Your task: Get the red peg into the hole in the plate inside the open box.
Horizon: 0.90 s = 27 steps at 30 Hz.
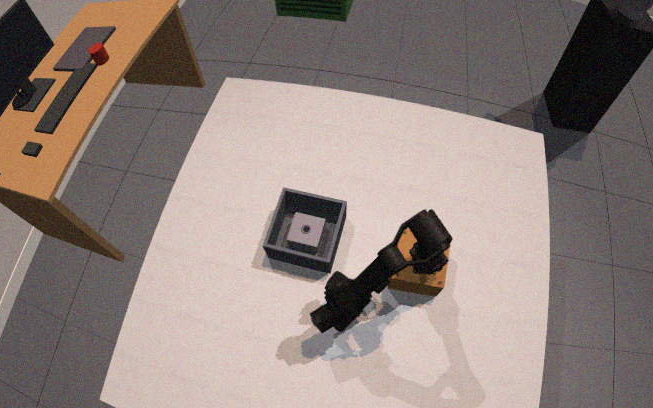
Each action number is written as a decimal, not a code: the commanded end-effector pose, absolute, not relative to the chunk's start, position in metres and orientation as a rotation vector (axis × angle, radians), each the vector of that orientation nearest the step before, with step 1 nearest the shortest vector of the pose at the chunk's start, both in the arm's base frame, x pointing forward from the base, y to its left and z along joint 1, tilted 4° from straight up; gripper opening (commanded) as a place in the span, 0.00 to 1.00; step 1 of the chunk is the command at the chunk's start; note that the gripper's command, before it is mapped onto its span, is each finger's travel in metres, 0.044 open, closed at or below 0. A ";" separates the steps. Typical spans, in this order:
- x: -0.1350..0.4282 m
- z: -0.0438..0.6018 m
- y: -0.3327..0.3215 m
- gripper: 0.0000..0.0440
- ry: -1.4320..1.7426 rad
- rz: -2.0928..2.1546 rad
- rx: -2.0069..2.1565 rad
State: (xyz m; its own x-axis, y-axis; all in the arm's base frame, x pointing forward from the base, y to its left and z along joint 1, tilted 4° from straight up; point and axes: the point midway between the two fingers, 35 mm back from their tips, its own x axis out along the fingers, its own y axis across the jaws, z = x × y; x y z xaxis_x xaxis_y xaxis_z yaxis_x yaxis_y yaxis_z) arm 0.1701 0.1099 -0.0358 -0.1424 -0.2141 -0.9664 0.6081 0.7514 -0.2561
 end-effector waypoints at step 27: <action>0.194 -0.015 0.093 0.00 1.506 -0.818 0.240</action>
State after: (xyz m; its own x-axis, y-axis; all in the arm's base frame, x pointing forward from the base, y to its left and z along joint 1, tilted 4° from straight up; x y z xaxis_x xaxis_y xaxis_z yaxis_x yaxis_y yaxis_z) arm 0.1871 0.0933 -0.0225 -0.1522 -0.3239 -0.9338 0.6029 0.7182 -0.3474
